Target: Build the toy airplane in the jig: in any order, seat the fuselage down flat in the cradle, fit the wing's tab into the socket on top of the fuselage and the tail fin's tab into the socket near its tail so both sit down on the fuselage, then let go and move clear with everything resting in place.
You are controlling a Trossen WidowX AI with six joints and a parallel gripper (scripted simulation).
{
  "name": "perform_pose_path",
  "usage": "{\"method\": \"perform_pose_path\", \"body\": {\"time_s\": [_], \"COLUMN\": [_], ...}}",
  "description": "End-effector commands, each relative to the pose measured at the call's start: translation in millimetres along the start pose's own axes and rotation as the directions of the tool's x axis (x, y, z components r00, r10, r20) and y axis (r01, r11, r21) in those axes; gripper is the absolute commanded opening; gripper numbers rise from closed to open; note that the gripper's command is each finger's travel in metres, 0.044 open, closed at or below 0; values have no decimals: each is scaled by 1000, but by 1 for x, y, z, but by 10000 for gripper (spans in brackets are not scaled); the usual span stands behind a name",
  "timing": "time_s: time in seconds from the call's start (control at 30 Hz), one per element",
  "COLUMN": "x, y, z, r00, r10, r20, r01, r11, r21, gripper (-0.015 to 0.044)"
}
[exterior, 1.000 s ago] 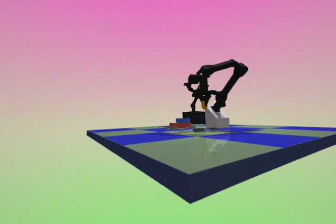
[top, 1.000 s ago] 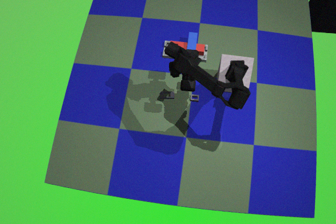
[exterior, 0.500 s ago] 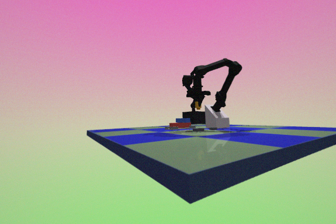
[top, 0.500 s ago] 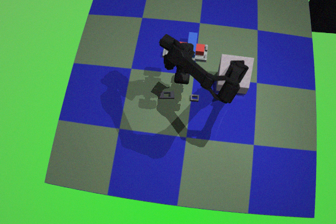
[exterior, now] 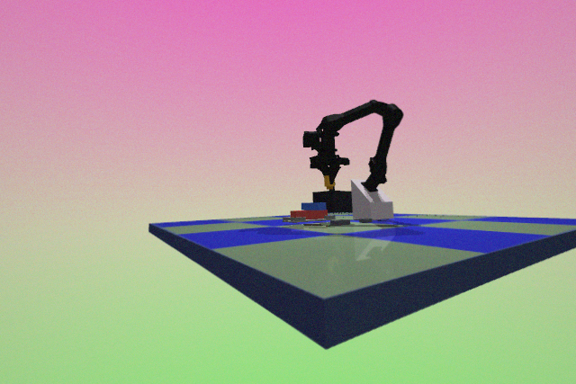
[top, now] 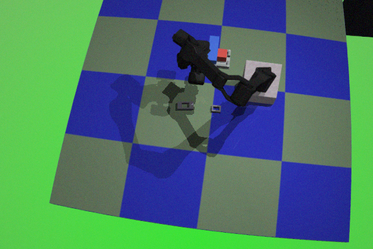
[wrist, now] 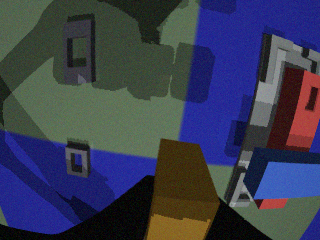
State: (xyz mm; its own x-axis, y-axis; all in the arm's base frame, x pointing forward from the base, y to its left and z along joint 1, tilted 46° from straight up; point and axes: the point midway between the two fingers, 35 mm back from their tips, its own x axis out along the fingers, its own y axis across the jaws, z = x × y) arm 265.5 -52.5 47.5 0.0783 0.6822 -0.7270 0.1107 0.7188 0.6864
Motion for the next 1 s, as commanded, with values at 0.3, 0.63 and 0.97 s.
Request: {"method": "perform_pose_path", "body": {"time_s": [0.3, 0.63, 0.97], "x": [6, 13, 23], "y": [-35, -61, -90], "z": [20, 31, 40], "r00": [1000, 1000, 1000], "r10": [1, 7, 13], "r20": [7, 13, 18], "r01": [-1, -7, -13], "r11": [1000, 1000, 1000], "r21": [-6, -8, -10], "gripper": [0, 0, 0]}}
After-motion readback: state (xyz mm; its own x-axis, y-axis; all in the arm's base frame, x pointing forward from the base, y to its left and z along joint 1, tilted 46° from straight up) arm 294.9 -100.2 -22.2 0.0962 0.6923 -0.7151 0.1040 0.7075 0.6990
